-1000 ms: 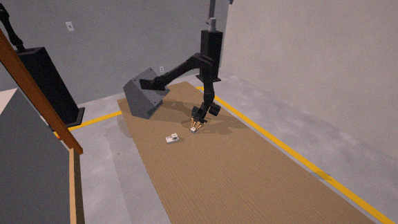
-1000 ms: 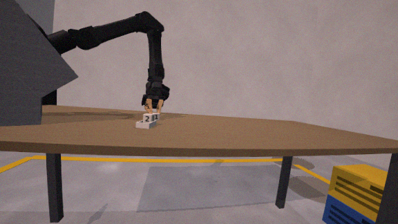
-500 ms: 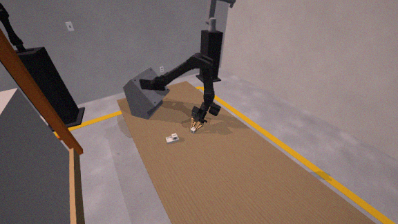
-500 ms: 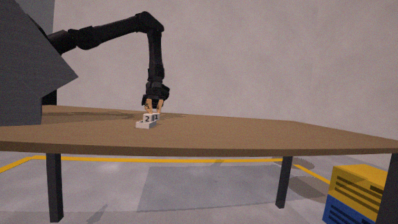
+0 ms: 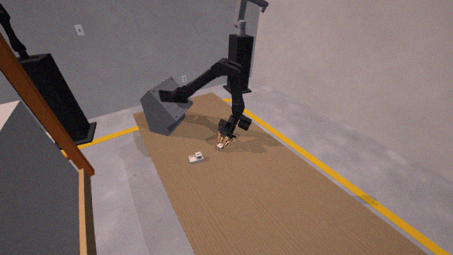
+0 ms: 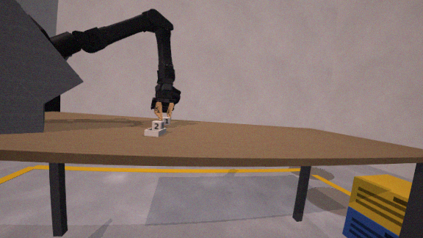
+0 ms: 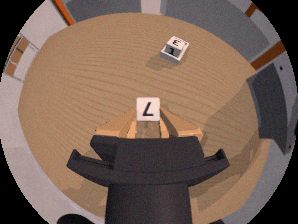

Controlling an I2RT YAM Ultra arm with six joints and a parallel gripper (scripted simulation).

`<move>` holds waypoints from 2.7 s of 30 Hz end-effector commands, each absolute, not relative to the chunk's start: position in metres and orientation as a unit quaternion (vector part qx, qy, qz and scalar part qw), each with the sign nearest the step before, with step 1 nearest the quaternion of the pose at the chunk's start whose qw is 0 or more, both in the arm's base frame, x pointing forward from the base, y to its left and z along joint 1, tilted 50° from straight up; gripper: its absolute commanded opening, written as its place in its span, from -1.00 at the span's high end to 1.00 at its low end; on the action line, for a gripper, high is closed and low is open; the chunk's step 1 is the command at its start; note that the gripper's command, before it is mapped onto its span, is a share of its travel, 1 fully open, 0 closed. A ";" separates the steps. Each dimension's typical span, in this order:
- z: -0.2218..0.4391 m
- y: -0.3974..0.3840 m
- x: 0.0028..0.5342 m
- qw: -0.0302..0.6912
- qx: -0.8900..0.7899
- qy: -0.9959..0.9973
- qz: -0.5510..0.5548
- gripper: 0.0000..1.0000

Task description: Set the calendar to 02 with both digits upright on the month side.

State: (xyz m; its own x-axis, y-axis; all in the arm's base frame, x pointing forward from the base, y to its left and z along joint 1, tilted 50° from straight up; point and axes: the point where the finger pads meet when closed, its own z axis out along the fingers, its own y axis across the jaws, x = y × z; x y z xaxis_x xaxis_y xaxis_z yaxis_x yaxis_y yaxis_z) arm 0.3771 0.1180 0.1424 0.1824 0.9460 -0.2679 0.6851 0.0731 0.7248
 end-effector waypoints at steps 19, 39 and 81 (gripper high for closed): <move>0.183 0.091 0.340 0.399 0.660 0.614 0.164 0.49; 0.182 0.088 0.340 0.324 0.639 0.656 0.237 0.49; 0.182 0.084 0.341 0.138 0.549 0.721 0.400 0.49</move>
State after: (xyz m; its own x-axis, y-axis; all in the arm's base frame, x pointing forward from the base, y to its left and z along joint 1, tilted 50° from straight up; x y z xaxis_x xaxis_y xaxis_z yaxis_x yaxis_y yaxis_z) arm 0.3437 0.0787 0.1767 -0.3034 0.9297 0.2090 0.6961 0.0665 0.7149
